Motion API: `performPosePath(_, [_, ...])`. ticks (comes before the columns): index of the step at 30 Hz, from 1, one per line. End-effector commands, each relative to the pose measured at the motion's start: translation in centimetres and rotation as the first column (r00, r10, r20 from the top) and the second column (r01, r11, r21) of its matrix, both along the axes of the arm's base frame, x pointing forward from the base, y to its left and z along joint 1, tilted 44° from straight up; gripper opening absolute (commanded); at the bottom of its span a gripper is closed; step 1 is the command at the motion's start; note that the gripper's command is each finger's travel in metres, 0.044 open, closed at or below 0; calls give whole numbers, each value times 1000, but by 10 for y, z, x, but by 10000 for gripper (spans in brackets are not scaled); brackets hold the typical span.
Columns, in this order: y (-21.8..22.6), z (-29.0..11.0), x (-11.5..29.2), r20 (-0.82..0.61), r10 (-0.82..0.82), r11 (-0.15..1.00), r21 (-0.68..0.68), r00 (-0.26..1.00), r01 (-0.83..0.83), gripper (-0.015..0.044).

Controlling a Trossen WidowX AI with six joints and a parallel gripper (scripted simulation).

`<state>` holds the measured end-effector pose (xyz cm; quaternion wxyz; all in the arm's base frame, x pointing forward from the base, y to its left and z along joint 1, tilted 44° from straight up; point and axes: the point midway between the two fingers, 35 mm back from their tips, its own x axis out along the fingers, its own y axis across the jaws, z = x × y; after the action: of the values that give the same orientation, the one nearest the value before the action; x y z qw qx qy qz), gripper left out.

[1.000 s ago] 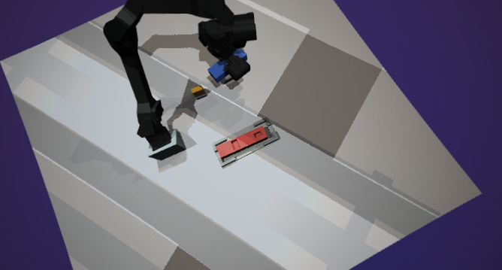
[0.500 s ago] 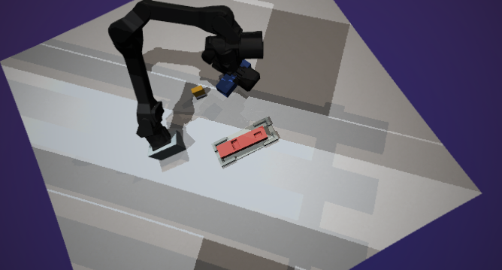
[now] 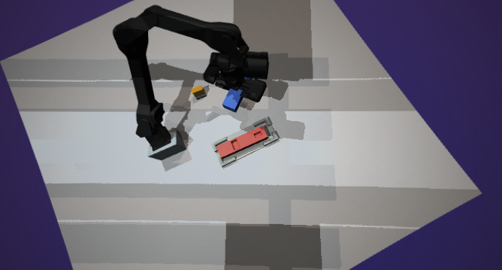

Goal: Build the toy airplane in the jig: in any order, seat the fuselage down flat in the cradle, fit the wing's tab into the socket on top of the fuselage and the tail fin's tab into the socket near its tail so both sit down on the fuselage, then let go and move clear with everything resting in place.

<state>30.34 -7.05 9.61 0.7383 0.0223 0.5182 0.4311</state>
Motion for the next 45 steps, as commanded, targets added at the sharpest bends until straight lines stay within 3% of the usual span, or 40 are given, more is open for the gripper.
performPosePath(1, [-7,-11,-5,34,49,999,-10,998,-48,0])
performPosePath(23, [-43,-65,-34,245,302,953,-72,921,-293,0])
performPosePath(45, [-67,-117,-77,453,543,833,-187,707,-521,0])
